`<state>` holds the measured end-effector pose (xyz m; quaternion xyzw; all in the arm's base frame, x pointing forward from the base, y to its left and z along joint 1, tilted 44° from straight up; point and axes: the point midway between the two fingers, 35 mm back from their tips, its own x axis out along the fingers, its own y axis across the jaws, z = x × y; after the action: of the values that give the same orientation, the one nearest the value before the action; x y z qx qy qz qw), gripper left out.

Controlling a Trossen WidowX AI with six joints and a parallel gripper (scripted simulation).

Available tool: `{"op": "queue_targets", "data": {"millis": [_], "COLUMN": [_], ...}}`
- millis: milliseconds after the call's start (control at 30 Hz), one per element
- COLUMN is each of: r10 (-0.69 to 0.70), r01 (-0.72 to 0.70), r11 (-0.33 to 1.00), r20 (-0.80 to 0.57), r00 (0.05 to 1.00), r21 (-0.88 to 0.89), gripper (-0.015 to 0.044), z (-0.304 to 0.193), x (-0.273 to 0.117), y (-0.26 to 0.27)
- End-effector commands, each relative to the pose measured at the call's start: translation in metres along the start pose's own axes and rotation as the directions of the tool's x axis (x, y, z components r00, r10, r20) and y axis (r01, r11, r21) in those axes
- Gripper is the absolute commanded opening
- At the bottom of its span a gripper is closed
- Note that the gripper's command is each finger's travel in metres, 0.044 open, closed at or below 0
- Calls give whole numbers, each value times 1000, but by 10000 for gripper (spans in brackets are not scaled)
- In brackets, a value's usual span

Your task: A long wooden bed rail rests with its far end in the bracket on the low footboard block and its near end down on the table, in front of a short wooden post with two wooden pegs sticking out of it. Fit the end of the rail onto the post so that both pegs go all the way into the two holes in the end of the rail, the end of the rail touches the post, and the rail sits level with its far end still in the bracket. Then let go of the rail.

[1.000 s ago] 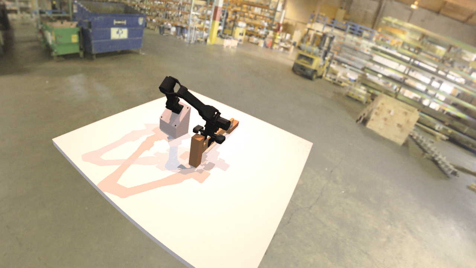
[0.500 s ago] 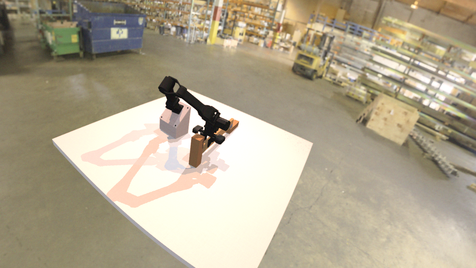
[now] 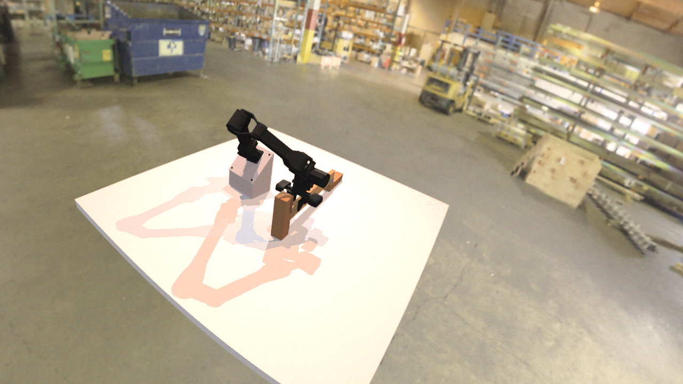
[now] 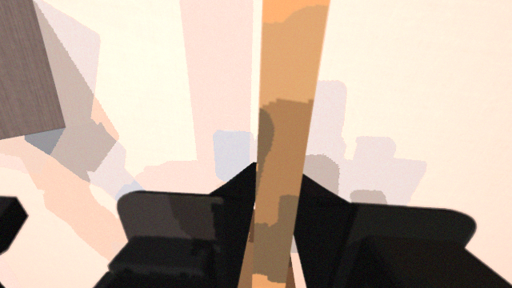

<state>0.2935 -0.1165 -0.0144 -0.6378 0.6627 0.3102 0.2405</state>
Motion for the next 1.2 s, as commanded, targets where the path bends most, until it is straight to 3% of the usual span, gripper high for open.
{"op": "queue_targets", "data": {"millis": [0,1133,1167], "r10": [-5,-5,0], "r01": [5,5,0], "r11": [1000,1000,1000], "r20": [0,-1,2], "r00": [1000,1000,1000], "r21": [1,1,0], "gripper": [0,0,26], "z": [-4,-14,-10], "x": [-2,-2,1], "y": [-1,0,0]}}
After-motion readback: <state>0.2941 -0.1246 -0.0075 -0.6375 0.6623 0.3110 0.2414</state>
